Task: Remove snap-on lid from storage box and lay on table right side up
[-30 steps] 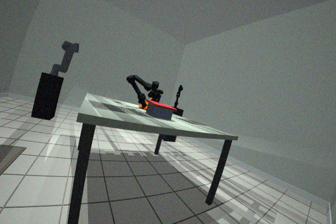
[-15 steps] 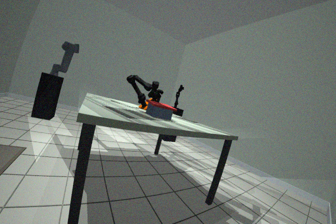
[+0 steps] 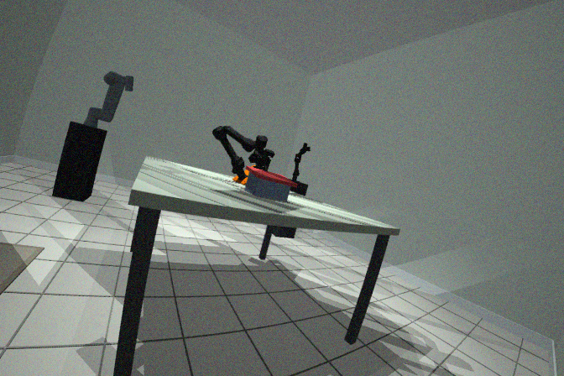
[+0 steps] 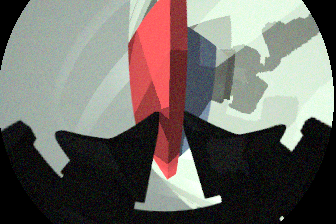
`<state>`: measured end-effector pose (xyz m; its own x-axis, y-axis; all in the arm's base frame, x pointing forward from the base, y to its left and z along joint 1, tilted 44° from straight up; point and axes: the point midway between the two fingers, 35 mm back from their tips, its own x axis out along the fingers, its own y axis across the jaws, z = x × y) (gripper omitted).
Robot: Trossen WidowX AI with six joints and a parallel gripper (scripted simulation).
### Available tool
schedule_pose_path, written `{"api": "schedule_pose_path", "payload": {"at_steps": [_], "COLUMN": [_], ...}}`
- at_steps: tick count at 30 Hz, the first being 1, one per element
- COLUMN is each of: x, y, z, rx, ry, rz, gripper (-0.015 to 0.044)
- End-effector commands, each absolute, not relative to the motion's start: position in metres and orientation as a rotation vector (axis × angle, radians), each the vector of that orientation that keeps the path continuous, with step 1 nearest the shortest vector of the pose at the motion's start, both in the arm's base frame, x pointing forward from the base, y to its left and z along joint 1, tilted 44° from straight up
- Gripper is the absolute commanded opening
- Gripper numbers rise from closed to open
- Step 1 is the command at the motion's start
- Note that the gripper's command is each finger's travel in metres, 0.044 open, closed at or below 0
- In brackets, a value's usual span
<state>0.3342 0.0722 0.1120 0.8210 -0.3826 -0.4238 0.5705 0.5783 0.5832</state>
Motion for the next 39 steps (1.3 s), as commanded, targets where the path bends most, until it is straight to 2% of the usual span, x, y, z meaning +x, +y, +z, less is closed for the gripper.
{"api": "schedule_pose_path", "payload": {"at_steps": [1, 39], "x": [0.334, 0.35], "y": [0.075, 0.111], "z": [0.116, 0.152], "rx": [0.775, 0.776], "ry": [0.262, 0.263], "rz": [-0.566, -0.566], "gripper": [0.0, 0.0]}}
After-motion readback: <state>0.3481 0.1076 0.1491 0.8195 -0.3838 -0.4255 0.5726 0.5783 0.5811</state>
